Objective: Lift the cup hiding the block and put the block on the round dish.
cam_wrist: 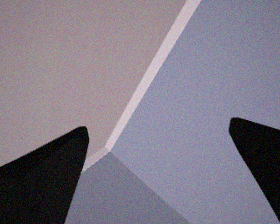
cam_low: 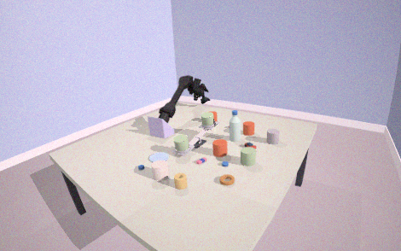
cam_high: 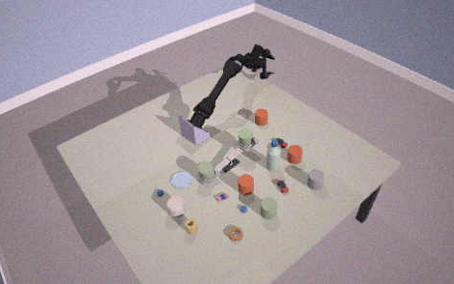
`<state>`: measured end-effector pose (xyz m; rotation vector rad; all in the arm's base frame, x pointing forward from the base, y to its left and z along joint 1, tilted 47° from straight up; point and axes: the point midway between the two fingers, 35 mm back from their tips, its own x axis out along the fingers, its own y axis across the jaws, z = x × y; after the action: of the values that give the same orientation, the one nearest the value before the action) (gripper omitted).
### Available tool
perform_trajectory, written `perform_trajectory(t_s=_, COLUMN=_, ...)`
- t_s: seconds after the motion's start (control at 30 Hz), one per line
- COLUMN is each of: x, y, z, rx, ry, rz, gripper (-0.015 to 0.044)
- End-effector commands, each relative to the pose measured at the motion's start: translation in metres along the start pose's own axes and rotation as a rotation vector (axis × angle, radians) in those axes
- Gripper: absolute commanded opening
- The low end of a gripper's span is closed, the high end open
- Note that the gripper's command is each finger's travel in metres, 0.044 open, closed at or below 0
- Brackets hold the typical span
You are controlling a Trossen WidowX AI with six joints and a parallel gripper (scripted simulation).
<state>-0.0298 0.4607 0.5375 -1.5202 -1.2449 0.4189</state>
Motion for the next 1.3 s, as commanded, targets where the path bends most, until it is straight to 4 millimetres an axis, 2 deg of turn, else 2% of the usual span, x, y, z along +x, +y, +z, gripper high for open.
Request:
perform_trajectory(t_s=0.0, x=0.009, y=0.013, z=-0.022, rx=0.002, ry=0.015, rz=0.015, gripper=0.0440)
perform_trajectory(t_s=0.3, x=0.028, y=0.053, z=-0.064, rx=-0.007, ry=0.045, rz=0.079, gripper=0.0440)
perform_trajectory(t_s=0.6, x=0.038, y=0.094, z=-0.110, rx=-0.003, ry=0.077, rz=0.154, gripper=0.0440)
perform_trajectory(t_s=0.8, x=0.040, y=0.123, z=-0.142, rx=0.006, ry=0.102, rz=0.211, gripper=0.0440)
perform_trajectory(t_s=1.13, x=0.037, y=0.151, z=-0.175, rx=0.022, ry=0.131, rz=0.273, gripper=0.0440)
perform_trajectory(t_s=1.27, x=0.034, y=0.173, z=-0.198, rx=0.029, ry=0.152, rz=0.324, gripper=0.0440)
